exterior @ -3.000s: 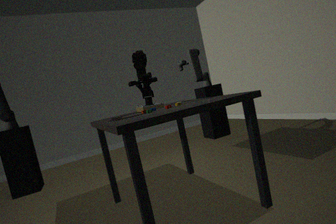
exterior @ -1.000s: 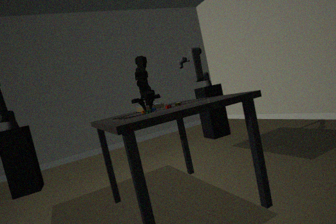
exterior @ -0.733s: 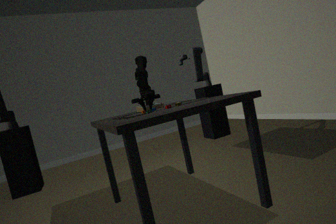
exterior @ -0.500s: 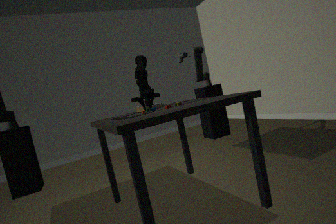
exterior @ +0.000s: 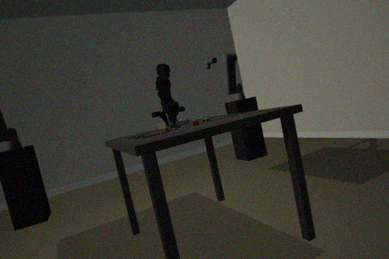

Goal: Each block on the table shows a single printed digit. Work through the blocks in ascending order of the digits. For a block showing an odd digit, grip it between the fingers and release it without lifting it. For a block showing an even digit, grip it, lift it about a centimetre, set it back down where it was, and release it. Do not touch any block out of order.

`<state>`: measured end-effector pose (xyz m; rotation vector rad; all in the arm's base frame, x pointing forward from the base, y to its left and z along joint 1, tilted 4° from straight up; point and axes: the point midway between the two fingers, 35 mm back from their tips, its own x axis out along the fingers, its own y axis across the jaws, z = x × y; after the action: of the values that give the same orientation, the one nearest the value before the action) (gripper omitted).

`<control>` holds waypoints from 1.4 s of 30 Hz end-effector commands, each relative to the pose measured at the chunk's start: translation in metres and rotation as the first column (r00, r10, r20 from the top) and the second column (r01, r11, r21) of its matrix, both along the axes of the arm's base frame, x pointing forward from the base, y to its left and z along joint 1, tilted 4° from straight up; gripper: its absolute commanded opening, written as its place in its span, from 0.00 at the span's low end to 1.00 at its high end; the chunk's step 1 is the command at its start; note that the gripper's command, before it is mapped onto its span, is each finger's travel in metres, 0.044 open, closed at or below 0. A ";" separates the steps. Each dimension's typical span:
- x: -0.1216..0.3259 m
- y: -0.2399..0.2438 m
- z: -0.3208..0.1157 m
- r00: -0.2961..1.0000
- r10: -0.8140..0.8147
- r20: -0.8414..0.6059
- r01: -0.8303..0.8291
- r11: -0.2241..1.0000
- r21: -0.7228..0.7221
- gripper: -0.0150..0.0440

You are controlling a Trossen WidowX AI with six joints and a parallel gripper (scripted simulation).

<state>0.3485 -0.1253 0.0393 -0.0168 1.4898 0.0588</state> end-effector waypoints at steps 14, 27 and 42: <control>0.001 0.001 -0.014 1.000 -0.002 0.001 0.002 1.000 0.004 0.46; 0.001 0.001 -0.014 1.000 -0.002 0.001 0.002 1.000 0.004 0.90; -0.001 -0.001 0.032 1.000 -0.002 0.002 0.002 1.000 0.003 0.84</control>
<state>0.3473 -0.1260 0.0605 -0.0144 1.4884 0.0561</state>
